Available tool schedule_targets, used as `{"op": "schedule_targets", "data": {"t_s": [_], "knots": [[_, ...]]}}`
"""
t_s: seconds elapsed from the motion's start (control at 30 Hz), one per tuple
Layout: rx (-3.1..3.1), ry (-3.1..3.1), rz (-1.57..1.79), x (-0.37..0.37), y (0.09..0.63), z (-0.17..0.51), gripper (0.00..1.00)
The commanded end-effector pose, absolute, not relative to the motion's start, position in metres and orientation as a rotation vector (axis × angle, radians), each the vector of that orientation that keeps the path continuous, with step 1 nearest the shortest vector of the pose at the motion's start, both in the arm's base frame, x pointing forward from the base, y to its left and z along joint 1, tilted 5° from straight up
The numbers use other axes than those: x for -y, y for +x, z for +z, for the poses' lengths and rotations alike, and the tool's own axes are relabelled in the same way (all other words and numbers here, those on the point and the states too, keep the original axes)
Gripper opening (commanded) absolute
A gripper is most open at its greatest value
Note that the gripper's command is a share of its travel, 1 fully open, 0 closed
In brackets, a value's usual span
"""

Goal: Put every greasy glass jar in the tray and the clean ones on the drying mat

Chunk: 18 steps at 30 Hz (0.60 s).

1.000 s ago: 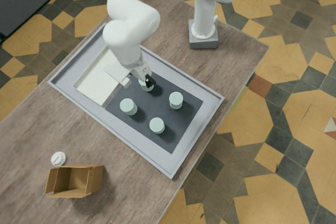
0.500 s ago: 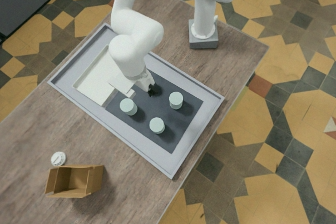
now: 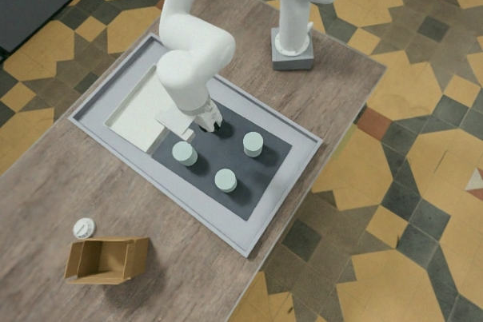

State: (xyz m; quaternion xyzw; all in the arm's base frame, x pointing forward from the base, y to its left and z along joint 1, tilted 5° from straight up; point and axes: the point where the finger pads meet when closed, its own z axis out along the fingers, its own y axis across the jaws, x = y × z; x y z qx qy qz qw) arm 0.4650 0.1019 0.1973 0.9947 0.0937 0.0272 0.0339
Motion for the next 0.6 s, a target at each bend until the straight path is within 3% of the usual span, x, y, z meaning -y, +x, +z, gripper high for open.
{"op": "schedule_targets", "data": {"t_s": [0.0, 0.3, 0.57], "knots": [[-0.288, 3.06, 0.09, -0.102, 0.466, 0.199, 0.0], [-0.288, 3.06, 0.09, -0.102, 0.466, 0.199, 0.0], [-0.288, 3.06, 0.09, -0.1, 0.469, 0.153, 0.0]]}}
